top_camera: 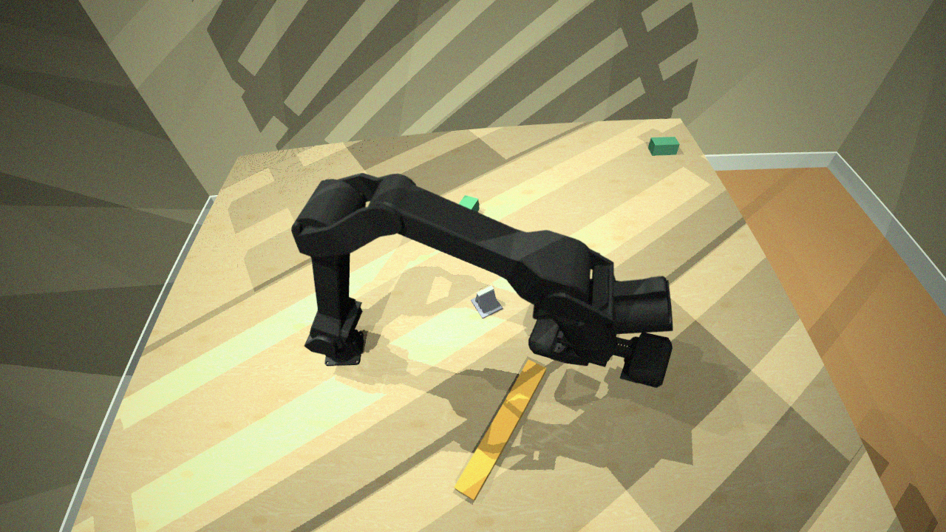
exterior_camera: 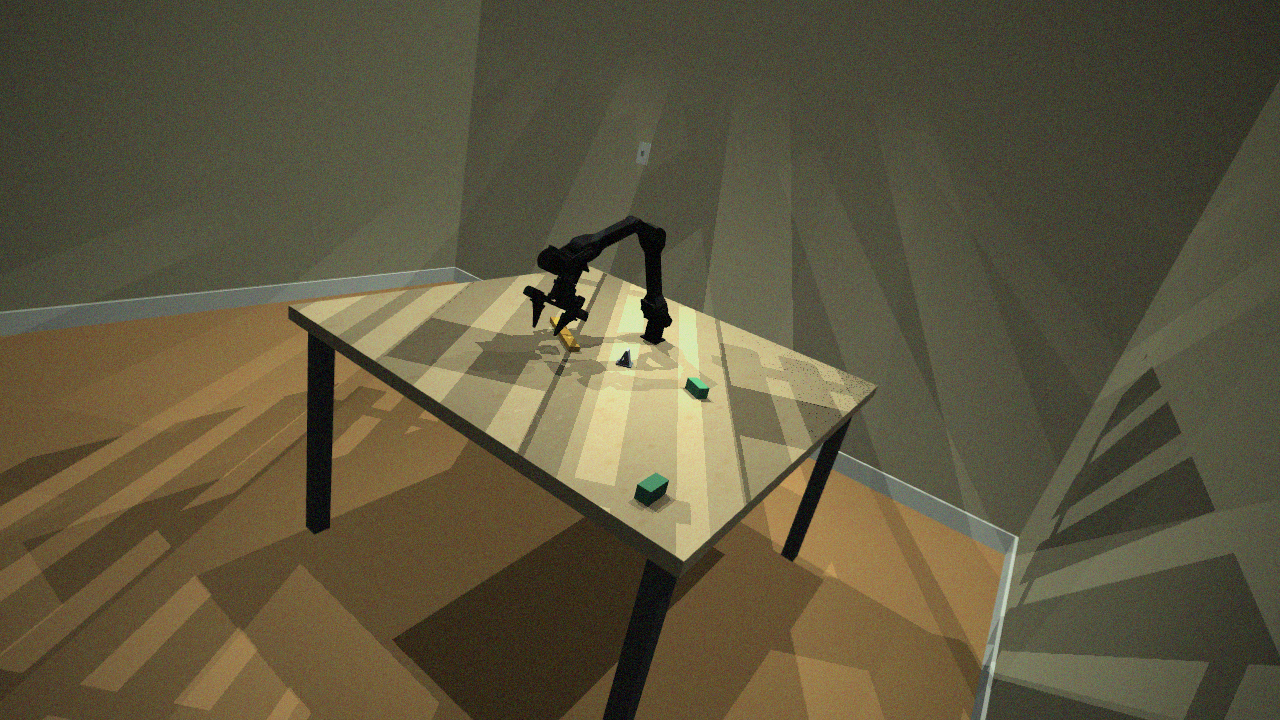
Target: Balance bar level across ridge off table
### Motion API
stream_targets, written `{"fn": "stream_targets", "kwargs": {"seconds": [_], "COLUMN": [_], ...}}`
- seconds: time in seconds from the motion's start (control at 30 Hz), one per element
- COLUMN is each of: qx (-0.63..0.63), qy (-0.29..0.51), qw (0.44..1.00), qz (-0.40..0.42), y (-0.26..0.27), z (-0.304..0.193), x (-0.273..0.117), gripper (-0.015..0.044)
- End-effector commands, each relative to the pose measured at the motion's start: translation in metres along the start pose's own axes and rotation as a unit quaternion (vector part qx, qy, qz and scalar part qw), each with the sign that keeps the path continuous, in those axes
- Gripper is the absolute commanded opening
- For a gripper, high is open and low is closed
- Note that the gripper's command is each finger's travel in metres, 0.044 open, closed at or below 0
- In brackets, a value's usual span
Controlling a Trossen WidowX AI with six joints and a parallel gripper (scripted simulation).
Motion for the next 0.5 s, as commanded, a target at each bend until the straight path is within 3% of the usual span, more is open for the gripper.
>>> {"fn": "stream_targets", "kwargs": {"seconds": [0.0,0.47], "qx": [0.004,0.021], "qy": [0.032,0.107], "qw": [0.999,0.981], "qz": [0.036,0.162], "y": [0.015,0.069], "z": [-0.024,-0.087], "x": [-0.011,-0.057], "gripper": [0.0315,0.0315]}}
Point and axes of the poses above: the point midway between the two fingers, 35 mm back from their tips, its own x axis out along the fingers, its own y axis across the jaws, z = x × y, the point moved 4 cm from there along -x, back along the fingers, and after that the axes turned 3 degrees about x, right-handed, at the moved point
